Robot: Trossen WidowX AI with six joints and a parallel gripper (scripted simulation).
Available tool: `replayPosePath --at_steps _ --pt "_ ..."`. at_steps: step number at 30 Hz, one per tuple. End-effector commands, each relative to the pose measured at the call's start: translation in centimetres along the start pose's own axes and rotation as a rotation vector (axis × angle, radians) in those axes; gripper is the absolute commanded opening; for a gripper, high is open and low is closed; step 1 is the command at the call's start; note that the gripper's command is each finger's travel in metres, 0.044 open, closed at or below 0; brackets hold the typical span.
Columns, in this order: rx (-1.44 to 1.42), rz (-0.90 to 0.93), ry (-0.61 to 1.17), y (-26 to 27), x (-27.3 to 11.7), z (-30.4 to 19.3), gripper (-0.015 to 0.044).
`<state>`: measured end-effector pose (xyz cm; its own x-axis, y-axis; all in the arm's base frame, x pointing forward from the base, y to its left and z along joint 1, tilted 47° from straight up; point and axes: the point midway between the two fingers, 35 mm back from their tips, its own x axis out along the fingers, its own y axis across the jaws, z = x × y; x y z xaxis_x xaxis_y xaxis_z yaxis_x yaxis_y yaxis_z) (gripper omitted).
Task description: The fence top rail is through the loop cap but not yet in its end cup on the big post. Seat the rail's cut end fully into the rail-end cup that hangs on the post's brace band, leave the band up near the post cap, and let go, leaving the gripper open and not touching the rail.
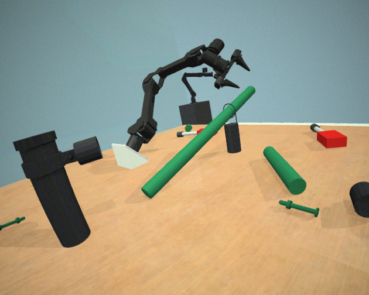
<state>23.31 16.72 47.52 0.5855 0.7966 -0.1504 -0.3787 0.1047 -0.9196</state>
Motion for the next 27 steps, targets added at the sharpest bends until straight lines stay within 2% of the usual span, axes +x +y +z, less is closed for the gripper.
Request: replayPosePath --at_steps 1,6,13,20,27 --pt "0.201 0.006 0.173 0.2 0.8 -6.4 0.044" --pt "0.448 0.011 0.354 1.4 0.4 -14.0 0.044" --pt "0.827 0.097 0.53 6.7 -1.3 -23.7 0.044" --pt "1.283 0.121 0.674 13.2 -5.9 -31.6 0.044" --pt "1.847 0.074 0.758 20.6 -12.0 -36.8 0.044"
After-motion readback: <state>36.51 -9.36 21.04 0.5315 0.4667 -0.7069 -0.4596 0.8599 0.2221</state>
